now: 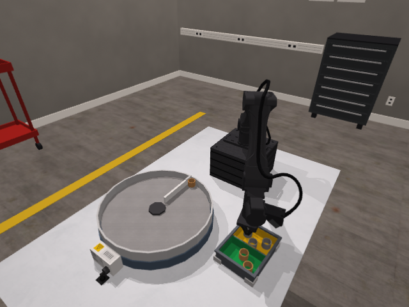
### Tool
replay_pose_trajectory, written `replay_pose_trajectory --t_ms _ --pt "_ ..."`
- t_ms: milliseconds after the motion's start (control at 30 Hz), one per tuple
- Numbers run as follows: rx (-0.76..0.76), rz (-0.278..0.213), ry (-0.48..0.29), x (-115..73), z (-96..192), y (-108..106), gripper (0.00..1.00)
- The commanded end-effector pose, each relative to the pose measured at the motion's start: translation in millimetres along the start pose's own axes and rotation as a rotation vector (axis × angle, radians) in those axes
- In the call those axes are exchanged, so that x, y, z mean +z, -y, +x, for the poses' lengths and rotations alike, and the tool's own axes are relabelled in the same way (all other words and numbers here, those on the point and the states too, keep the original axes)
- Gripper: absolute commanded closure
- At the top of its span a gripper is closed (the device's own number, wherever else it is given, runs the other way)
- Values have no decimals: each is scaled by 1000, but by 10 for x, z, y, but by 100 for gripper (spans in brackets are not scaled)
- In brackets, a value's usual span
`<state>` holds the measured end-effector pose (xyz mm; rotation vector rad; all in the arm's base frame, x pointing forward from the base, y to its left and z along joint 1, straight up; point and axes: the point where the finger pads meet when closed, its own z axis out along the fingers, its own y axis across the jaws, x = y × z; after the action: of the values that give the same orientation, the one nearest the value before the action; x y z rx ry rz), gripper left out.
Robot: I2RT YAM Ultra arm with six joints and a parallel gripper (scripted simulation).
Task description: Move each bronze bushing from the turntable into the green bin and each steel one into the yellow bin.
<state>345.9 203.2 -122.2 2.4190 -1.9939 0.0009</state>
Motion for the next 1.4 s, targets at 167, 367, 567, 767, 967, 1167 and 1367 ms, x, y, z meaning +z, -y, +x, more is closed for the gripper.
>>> replay_pose_trajectory --t_ms 167,367,567,767,967,1167,1367 --pt "-2 28 9 -101 -37 124 100" --pt "-2 29 9 -101 -37 125 100" --pt "-2 29 9 -101 -37 125 100" --pt "-2 29 9 -101 -37 125 100" --pt "-2 29 9 -101 -37 125 100" --pt "-2 29 9 -101 -37 125 87" --pt "-2 32 11 -101 -40 132 87"
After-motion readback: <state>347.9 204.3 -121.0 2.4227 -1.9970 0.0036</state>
